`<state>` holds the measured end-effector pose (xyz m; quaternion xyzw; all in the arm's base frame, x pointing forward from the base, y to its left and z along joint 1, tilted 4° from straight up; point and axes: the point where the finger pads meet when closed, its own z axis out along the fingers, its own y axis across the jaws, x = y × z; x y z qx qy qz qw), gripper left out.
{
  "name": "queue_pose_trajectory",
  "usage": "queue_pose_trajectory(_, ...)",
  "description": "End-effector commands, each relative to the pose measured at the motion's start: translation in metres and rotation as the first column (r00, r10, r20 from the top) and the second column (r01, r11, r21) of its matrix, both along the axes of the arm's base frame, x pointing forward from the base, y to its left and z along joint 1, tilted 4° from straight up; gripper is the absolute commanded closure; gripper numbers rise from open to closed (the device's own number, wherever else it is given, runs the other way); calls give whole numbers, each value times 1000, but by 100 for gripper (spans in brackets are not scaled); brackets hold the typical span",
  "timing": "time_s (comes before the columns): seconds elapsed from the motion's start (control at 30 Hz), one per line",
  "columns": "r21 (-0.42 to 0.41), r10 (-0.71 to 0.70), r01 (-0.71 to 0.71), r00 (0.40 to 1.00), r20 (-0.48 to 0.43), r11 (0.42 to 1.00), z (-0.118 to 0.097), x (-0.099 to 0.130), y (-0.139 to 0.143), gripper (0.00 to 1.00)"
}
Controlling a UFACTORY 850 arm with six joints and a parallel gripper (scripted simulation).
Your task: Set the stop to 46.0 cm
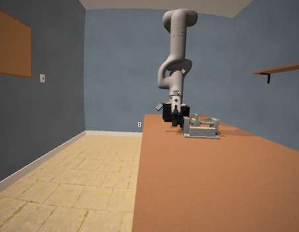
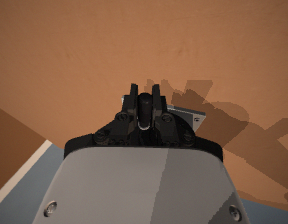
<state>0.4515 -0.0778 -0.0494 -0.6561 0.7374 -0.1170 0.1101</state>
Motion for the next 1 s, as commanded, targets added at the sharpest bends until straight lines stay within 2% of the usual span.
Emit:
queue_pose_trajectory(0.0,0,0,0,1000,1,1000,0,1,0,94)
queue_pose_trajectory(0.5,0,0,0,1000,1,1000,0,1,0,94)
queue_pose_trajectory(0.53,0,0,0,1000,1,1000,0,1,0,43)
queue_pose_trajectory(0.97,0,0,0,1000,1,1000,0,1,0,43)
